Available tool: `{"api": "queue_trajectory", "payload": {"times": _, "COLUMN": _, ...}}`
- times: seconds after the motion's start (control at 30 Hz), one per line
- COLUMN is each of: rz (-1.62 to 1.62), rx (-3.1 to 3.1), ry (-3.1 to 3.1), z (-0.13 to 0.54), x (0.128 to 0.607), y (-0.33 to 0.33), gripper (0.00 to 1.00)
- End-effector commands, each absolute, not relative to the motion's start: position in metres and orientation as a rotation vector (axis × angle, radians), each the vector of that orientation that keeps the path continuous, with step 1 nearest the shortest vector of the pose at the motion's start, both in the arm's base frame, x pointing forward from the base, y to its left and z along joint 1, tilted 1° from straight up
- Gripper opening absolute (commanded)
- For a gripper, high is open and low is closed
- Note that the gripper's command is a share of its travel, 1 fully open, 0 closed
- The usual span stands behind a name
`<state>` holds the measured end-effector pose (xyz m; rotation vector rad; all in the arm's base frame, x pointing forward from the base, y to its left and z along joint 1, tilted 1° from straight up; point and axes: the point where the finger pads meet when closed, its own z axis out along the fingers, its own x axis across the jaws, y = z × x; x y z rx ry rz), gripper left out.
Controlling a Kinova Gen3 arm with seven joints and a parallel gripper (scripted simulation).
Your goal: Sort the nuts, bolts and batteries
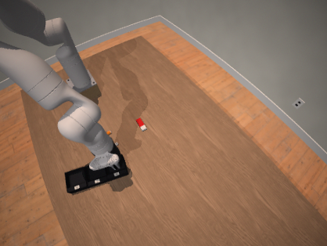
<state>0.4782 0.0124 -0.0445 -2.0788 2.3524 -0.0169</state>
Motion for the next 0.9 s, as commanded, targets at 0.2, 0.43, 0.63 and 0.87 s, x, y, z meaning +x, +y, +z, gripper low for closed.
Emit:
{"api": "queue_trajectory", "payload": {"times": 0.2, "rz": -0.019, "rx": -2.078, "ry": 2.351, "z": -0.04, "x": 0.479, "y": 0.012, "gripper": 0.31}}
{"api": "queue_trajectory", "payload": {"times": 0.43, "rz": -0.019, "rx": -2.078, "ry": 2.351, "z": -0.03, "x": 0.479, "y": 0.013, "gripper": 0.31}}
{"api": "queue_trajectory", "payload": {"times": 0.63, "rz": -0.019, "rx": -2.078, "ry": 2.351, "z": -0.025, "x": 0.479, "y": 0.013, "gripper": 0.31}}
{"api": "queue_trajectory", "payload": {"times": 0.87, "rz": -0.019, "rx": -2.078, "ry": 2.351, "z": -0.016, "x": 0.479, "y": 0.013, "gripper": 0.31}}
